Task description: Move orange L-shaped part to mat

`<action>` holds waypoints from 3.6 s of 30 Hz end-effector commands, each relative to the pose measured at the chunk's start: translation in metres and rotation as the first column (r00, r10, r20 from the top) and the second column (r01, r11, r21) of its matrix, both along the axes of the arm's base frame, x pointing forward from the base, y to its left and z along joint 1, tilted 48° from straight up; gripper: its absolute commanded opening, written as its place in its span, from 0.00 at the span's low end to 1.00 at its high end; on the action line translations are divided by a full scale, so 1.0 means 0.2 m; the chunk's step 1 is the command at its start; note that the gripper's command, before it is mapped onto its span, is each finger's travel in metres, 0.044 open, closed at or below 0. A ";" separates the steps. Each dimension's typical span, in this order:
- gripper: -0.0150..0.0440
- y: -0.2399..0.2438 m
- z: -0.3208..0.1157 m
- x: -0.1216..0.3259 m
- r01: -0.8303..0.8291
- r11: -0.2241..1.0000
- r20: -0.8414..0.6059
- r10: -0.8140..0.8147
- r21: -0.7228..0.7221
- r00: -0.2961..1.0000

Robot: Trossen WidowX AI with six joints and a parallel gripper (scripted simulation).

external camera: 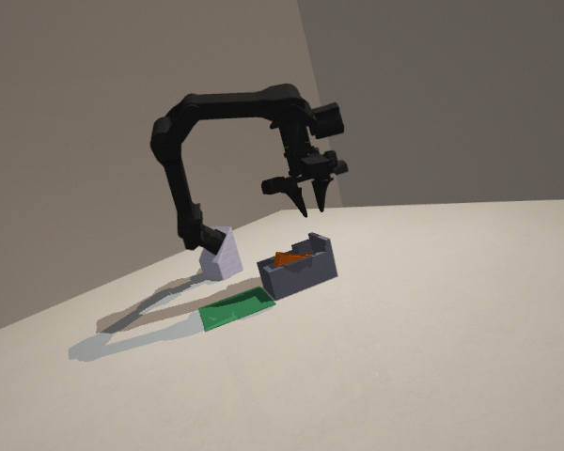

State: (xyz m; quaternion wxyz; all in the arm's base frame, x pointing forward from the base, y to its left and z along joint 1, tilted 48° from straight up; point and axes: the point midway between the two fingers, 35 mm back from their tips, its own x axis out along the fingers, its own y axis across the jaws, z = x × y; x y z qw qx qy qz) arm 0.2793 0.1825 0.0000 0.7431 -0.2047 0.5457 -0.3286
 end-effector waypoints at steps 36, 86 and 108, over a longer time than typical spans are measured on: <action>0.56 -0.30 -0.27 0.06 0.011 1.000 -0.007 -0.011 -0.008 1.000; 0.56 -0.30 -0.34 0.09 0.011 1.000 -0.007 -0.011 -0.009 1.000; 0.56 0.00 0.00 0.00 -0.004 1.000 0.000 0.004 0.001 1.000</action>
